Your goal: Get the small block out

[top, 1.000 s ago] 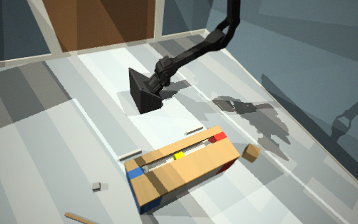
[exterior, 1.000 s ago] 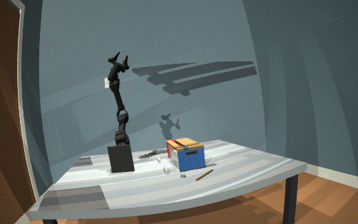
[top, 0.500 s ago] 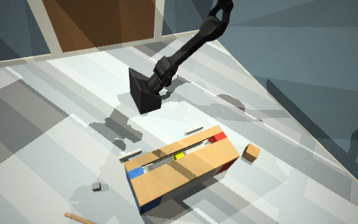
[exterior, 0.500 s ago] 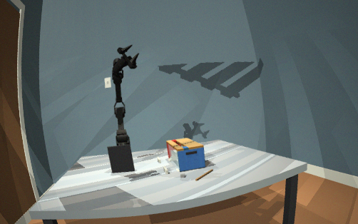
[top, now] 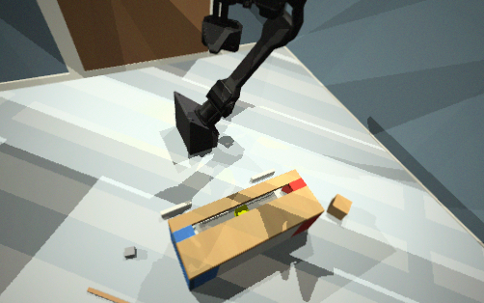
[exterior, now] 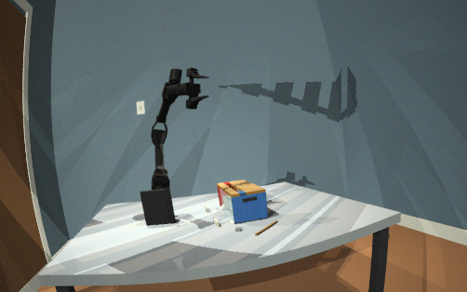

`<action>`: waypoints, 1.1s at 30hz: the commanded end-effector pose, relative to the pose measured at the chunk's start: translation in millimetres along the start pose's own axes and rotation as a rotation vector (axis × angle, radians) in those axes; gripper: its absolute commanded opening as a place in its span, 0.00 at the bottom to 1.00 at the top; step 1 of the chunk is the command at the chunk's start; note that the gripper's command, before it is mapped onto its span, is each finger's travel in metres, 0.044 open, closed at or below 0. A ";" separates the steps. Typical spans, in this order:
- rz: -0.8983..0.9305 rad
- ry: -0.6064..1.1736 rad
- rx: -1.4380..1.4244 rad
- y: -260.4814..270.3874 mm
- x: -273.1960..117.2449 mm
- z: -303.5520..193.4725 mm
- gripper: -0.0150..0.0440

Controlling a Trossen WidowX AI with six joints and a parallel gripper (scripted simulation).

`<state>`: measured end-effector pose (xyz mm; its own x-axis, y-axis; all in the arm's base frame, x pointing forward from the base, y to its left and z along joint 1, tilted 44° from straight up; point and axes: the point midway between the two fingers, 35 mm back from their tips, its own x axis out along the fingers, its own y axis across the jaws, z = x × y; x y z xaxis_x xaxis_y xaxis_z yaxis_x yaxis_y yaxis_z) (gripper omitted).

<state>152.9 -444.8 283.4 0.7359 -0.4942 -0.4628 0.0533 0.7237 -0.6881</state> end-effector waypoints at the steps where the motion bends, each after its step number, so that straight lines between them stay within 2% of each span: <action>1: 0.173 -0.022 -0.041 45.4 35.8 -0.2 0.93; 7: 0.501 -0.104 -0.134 135.9 83.1 8.0 0.93; 12: 0.785 -0.215 -0.218 216.6 102.1 21.4 0.93; 17: 1.067 -0.362 -0.291 293.1 101.3 37.9 0.93; 23: 1.414 -0.598 -0.346 376.2 76.7 60.3 0.93; 33: 1.450 -0.625 -0.348 389.2 74.0 62.8 0.93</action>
<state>271.0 -172.8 19.6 0.1835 0.7955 -0.5775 -0.9780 0.2069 -0.0258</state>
